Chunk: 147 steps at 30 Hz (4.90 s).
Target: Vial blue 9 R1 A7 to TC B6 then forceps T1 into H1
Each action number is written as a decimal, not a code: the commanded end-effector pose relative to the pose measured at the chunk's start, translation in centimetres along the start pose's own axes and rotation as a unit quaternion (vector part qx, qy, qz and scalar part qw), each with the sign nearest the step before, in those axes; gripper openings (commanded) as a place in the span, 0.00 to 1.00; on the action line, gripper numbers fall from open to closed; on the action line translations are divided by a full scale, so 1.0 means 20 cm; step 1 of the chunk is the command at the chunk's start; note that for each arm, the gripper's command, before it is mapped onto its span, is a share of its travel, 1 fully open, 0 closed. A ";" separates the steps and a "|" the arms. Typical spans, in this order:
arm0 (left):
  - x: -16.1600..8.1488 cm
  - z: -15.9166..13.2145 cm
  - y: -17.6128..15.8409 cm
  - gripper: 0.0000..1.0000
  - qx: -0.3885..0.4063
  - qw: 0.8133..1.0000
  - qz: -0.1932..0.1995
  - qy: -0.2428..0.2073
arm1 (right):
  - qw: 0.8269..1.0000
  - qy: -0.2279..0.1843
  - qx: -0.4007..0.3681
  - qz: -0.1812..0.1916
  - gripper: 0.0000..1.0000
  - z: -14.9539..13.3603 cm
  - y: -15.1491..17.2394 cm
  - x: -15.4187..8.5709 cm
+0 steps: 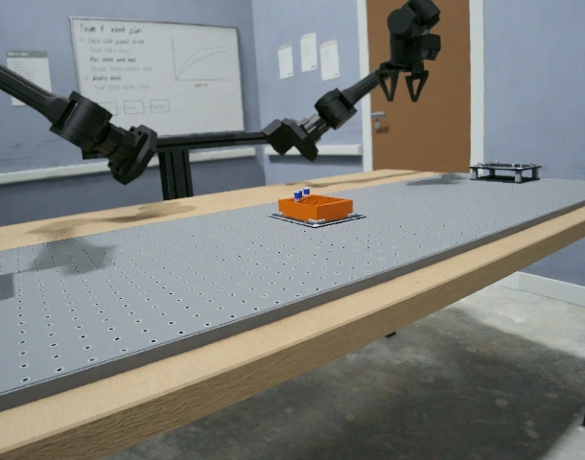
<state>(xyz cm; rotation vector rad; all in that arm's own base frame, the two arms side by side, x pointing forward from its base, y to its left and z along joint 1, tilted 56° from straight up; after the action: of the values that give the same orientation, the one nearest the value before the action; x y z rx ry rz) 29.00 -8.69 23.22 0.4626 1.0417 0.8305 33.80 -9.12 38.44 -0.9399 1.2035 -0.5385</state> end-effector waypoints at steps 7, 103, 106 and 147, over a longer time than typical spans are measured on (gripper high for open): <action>-0.03 0.03 0.01 1.00 -0.007 1.000 -0.002 -0.002 | 1.000 -0.010 0.003 -0.004 0.07 0.03 -0.04 -0.02; -0.03 0.03 0.01 1.00 -0.007 1.000 -0.002 -0.002 | 1.000 -0.007 0.000 -0.004 0.07 0.00 -0.02 0.10; -0.03 0.03 0.01 1.00 -0.007 1.000 -0.002 -0.002 | 1.000 -0.003 0.000 -0.003 0.07 -0.01 -0.01 0.12; -0.03 0.03 0.01 1.00 -0.007 1.000 -0.002 -0.002 | 1.000 -0.002 -0.002 -0.003 0.07 0.00 -0.01 0.17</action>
<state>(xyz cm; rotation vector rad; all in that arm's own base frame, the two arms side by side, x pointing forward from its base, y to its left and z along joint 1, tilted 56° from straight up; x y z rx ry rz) 29.00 -8.69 23.22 0.4626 1.0417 0.8305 34.54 -11.43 36.75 -0.9449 1.1992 -0.5340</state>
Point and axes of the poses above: on each arm, the point where the finger pads meet when closed, its own x axis out along the fingers, its own y axis across the jaws, z = x × y, the point moved 4 cm from there along -x, back along the fingers, and after that the axes turned 13 degrees about -x, right-handed, at the moved point
